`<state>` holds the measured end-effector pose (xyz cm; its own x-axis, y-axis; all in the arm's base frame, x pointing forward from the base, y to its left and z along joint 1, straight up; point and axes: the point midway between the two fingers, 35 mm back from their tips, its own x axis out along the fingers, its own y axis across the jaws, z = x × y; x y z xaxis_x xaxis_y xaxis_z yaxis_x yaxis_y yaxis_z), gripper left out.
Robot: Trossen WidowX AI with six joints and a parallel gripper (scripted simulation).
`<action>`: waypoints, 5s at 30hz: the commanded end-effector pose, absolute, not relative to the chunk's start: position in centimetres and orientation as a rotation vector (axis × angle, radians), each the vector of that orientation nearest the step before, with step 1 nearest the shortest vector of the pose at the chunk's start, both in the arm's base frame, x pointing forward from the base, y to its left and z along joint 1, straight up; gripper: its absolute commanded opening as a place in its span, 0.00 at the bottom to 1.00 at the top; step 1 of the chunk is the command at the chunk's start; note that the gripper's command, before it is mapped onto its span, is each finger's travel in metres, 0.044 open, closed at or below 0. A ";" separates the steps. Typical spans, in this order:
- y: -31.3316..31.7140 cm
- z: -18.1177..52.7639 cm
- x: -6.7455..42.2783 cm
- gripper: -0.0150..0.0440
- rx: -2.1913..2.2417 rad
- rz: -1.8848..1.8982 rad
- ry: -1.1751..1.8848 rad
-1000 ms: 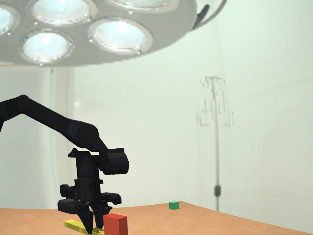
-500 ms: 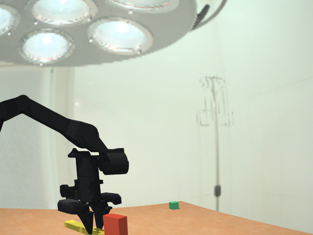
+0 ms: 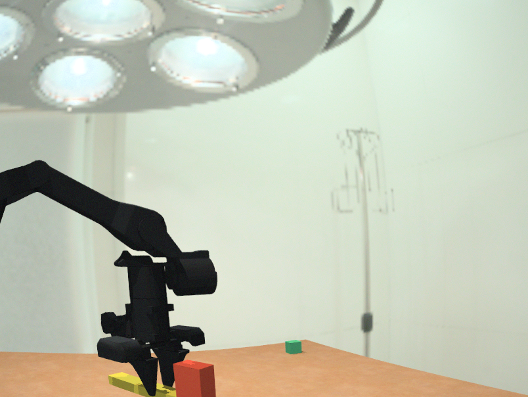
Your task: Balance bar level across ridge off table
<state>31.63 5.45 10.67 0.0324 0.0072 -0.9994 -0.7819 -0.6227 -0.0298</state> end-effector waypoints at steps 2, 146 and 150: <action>5.4 10.5 31.7 0.25 -1.708 1.655 0.788; 5.5 15.6 31.9 1.00 -1.706 1.652 0.788; 5.4 19.9 31.4 1.00 -1.705 1.653 0.788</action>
